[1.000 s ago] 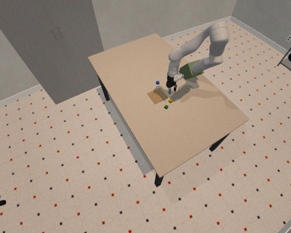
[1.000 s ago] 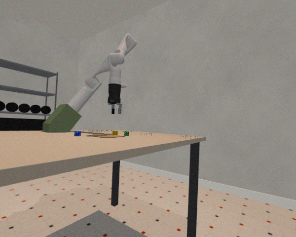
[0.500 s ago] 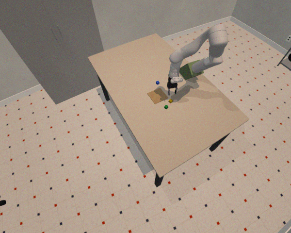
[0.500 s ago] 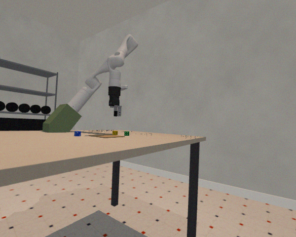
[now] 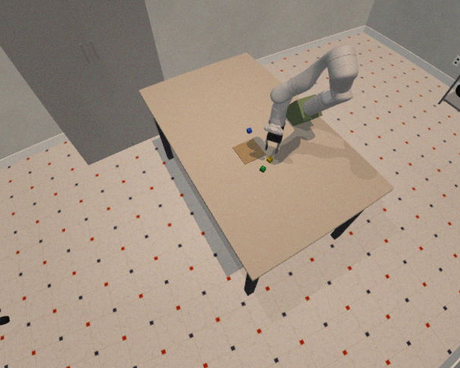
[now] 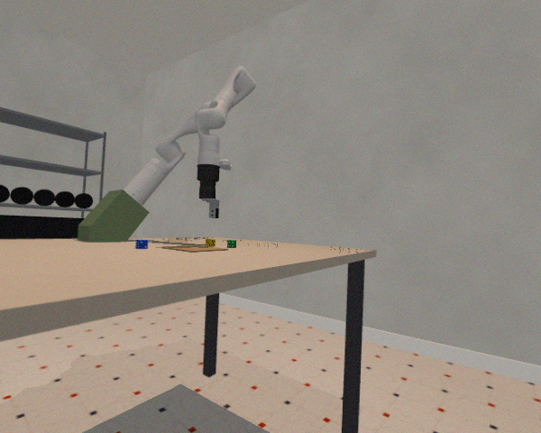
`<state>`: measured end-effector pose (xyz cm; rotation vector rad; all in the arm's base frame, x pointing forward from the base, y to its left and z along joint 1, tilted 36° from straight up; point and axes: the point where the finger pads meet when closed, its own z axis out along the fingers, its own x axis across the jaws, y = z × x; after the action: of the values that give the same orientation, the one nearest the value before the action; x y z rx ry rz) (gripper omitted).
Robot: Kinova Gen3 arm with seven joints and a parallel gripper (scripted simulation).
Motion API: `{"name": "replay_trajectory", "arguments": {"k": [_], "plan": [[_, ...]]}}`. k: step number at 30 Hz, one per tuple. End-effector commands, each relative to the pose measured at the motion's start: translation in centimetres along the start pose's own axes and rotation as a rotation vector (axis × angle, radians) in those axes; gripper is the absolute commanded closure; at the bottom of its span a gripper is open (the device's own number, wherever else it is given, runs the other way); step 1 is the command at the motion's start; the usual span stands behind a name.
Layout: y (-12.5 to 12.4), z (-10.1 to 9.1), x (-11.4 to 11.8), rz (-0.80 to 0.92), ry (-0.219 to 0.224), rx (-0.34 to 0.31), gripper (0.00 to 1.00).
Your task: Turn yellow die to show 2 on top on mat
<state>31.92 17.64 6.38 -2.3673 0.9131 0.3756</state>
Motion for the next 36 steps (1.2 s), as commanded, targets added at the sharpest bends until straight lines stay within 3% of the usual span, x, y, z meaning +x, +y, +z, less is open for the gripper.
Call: {"name": "replay_trajectory", "arguments": {"k": [1, 13, 26, 27, 36], "plan": [[0.1, 0.4, -0.3, 0.039, -0.004, -0.006, 0.00], [0.7, 1.3, 0.0, 0.371, 0.007, -0.009, 0.00], [0.9, 1.4, 0.1, 0.431, 0.009, -0.009, 0.00], [0.9, 1.4, 0.1, 0.431, 0.009, -0.009, 0.21], [0.9, 1.4, 0.1, 0.431, 0.009, -0.009, 0.21]]}}
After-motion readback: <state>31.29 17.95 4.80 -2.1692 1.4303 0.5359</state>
